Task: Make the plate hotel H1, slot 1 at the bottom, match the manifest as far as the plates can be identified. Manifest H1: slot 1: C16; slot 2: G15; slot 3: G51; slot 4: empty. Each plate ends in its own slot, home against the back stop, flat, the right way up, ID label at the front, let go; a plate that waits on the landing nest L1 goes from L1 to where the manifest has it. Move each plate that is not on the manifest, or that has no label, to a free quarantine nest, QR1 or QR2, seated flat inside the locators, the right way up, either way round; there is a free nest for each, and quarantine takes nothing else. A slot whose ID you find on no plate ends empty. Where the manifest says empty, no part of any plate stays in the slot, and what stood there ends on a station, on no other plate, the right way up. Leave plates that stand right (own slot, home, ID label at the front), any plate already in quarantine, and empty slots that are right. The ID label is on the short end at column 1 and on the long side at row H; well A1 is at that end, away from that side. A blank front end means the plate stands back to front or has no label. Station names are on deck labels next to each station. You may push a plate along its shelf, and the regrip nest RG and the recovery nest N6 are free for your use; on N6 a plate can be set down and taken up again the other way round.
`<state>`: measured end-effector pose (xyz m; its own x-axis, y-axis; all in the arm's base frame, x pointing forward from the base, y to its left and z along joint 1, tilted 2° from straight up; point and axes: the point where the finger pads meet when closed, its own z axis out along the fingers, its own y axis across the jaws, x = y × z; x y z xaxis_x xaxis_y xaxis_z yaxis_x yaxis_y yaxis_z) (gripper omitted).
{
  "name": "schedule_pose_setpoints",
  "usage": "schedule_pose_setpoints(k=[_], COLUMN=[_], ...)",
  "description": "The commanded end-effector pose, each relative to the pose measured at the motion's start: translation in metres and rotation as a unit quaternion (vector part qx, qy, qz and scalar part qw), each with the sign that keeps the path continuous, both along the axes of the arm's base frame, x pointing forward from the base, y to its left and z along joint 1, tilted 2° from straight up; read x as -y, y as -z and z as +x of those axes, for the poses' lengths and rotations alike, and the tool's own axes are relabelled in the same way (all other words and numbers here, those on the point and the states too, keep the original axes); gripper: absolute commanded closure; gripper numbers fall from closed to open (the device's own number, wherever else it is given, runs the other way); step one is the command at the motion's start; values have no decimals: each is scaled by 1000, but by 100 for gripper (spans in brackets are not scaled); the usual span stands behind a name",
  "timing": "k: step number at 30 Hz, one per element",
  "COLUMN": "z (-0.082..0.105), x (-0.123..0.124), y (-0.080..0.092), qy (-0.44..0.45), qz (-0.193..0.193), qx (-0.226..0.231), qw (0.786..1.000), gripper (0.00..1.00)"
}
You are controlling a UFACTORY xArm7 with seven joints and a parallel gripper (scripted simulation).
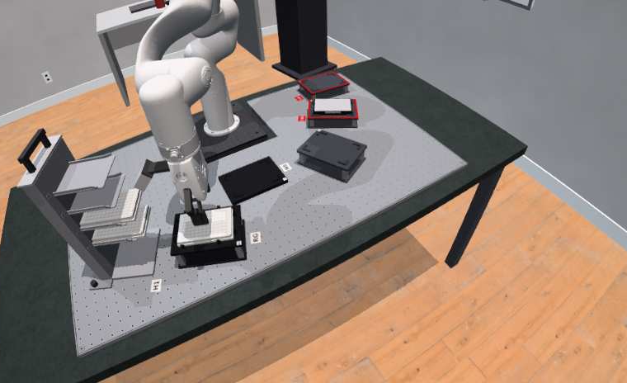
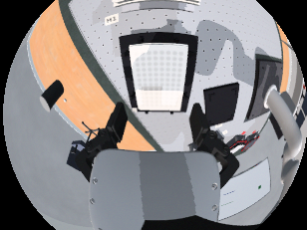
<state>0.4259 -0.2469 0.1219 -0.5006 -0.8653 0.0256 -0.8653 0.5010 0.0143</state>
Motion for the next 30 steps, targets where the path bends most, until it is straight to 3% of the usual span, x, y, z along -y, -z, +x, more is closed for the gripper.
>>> schedule_pose_setpoints(k=[1, 30], z=[1, 0], x=[1, 1], y=[2, 39], qy=[0, 0], qz=[-1, -1], qx=[2, 2], qw=[1000, 1000], gripper=[0, 0])
